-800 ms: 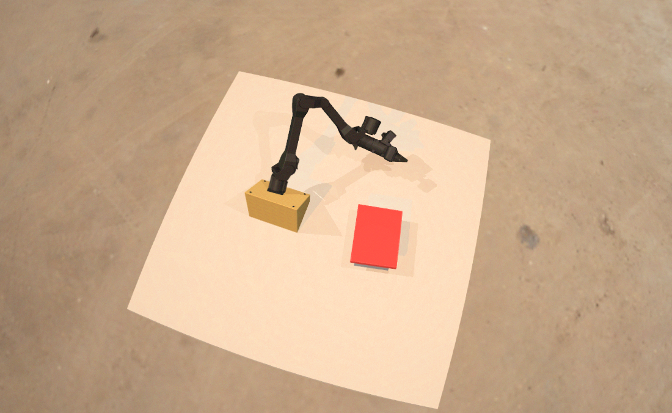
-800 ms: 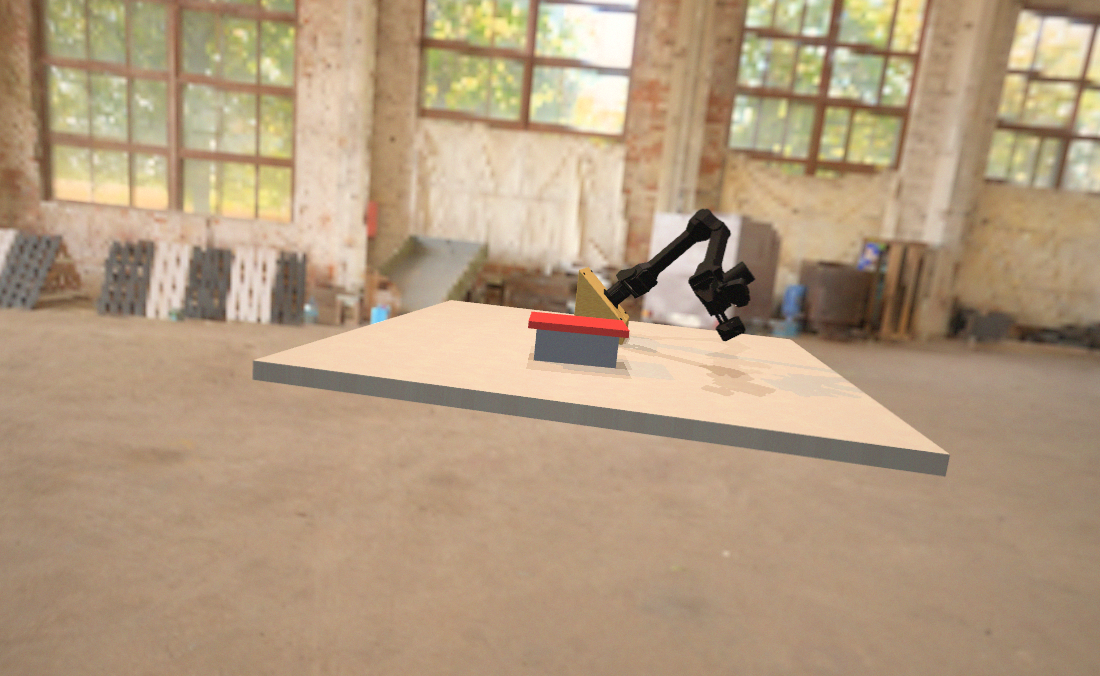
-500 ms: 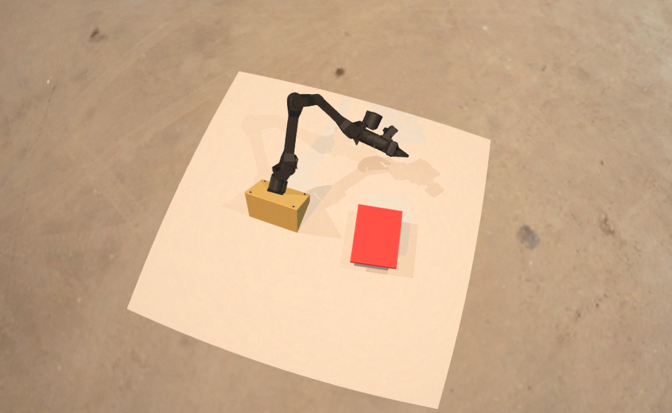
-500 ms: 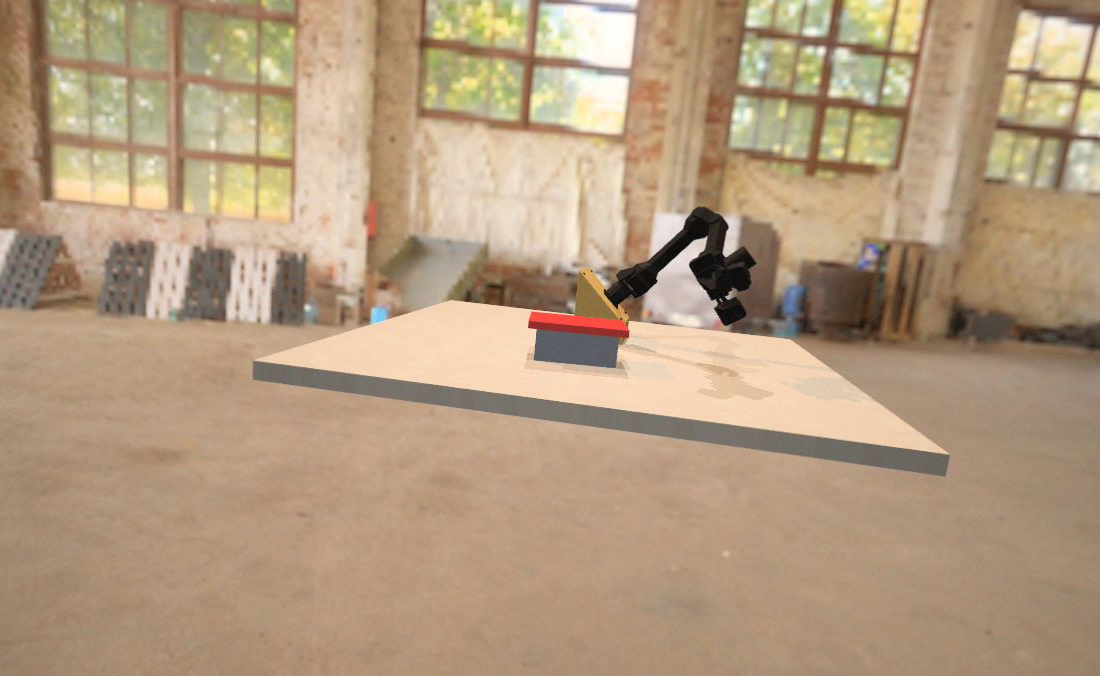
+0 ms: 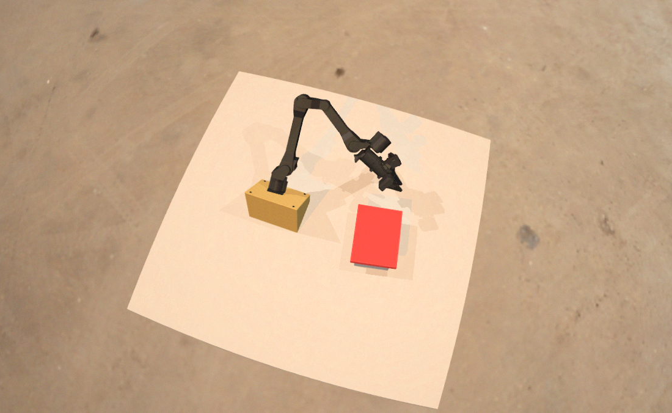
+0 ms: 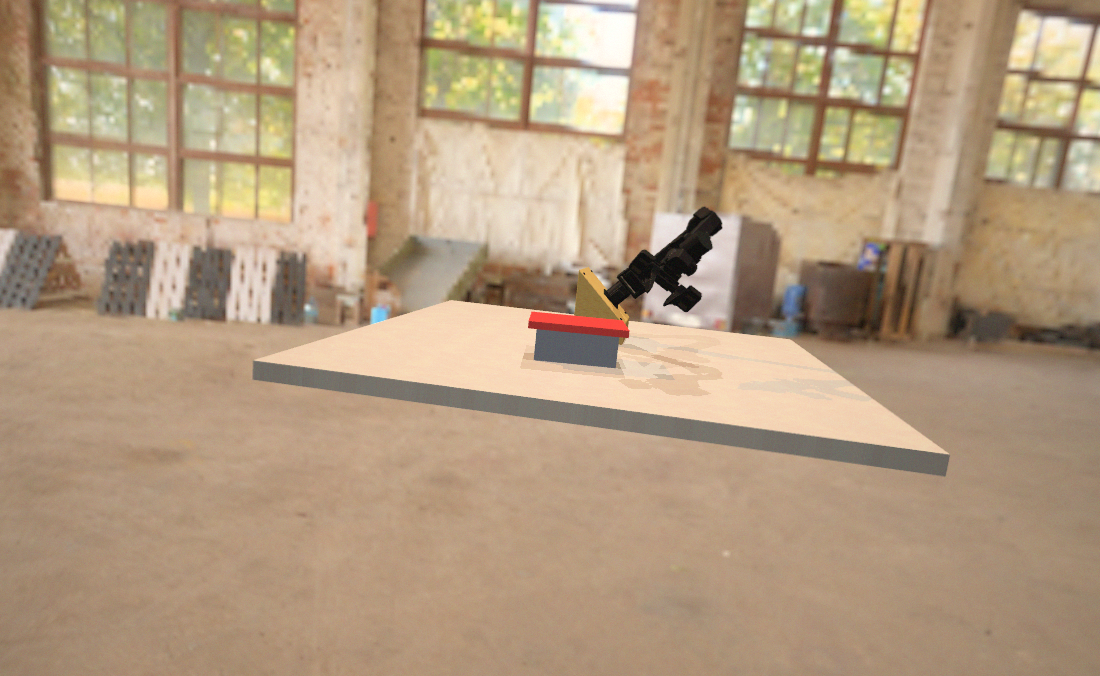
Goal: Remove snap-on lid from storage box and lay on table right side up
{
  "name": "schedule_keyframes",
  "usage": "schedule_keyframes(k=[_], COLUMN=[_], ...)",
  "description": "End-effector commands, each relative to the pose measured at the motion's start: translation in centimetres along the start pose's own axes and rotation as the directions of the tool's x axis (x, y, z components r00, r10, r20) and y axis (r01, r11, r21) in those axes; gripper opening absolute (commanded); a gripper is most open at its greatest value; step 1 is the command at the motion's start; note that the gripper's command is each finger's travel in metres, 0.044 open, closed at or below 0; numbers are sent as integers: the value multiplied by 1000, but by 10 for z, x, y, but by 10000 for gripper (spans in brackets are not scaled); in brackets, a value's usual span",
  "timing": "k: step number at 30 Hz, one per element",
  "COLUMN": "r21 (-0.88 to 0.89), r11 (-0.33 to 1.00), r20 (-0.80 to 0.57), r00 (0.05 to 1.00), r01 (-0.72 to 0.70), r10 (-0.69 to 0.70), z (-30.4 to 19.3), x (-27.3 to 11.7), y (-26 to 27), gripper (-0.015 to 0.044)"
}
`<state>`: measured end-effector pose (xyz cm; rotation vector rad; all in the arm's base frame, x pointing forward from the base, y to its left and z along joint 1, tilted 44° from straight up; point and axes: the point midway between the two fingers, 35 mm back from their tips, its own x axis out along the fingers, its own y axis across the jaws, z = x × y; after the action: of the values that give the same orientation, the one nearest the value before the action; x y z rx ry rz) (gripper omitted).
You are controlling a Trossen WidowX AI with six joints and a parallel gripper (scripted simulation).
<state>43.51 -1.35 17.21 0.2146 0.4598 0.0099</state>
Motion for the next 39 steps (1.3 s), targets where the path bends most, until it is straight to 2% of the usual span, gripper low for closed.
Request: schedule_keyframes(k=[1, 6, 9, 12, 15, 16, 18, 21, 22, 39], r21=[247, 607, 714, 885, 973, 980, 979, 931, 915, 910], r11=[969, 790, 691, 435, 121, 10, -55, -315, -362, -376], r20=[-142, -269, -287, -284, -223, -190, -169, -62, -40, -35], r00=[990, 958, 947, 933, 928, 929, 930, 933, 934, 934], r01=[13, 84, 113, 165, 195, 197, 197, 182, 177, 177], r10=[23, 104, 141, 223, 298, 318, 328, 353, 355, 355], z=[-42, -94, -110, -136, -157, -162, -164, -173, -174, -186], x=[1, -15, -24, -45, -69, -78, -83, -104, -108, -100], y=[-49, -106, -120, -144, -162, -167, -169, -179, -181, -176], gripper=[235, 235, 235, 235, 235, 235, 235, 235, 235, 235])
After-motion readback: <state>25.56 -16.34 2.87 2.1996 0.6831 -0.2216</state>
